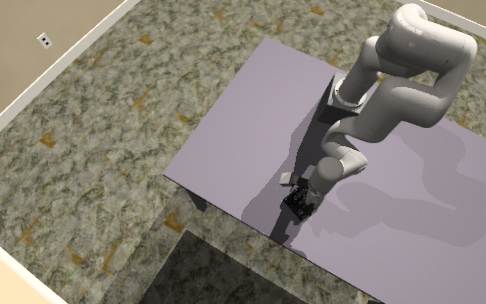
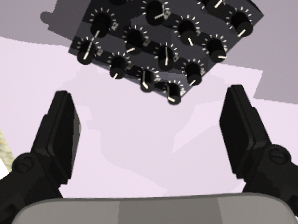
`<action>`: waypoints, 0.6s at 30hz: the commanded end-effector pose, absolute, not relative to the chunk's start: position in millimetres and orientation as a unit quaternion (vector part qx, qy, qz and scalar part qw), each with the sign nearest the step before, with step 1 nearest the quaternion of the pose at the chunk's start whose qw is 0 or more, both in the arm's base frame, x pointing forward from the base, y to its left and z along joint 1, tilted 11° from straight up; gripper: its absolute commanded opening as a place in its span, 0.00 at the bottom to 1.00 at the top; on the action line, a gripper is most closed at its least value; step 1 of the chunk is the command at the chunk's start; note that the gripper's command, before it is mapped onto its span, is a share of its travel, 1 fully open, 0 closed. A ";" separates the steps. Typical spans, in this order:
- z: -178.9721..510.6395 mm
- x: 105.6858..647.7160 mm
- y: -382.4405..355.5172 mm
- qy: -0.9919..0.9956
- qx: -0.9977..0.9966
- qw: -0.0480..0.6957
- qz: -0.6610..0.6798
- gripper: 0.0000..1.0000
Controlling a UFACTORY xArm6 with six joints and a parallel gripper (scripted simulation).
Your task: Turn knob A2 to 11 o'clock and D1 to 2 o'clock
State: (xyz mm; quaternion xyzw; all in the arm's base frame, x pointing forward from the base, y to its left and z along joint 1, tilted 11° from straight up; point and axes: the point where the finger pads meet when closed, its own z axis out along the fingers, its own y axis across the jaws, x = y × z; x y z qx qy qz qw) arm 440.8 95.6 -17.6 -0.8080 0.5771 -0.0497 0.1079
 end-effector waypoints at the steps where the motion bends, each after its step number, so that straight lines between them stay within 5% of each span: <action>1: -13.7 448.4 94.9 0.637 -0.765 0.086 -0.046 1.00; 18: -5.4 466.2 90.2 0.778 -0.621 0.092 -0.031 1.00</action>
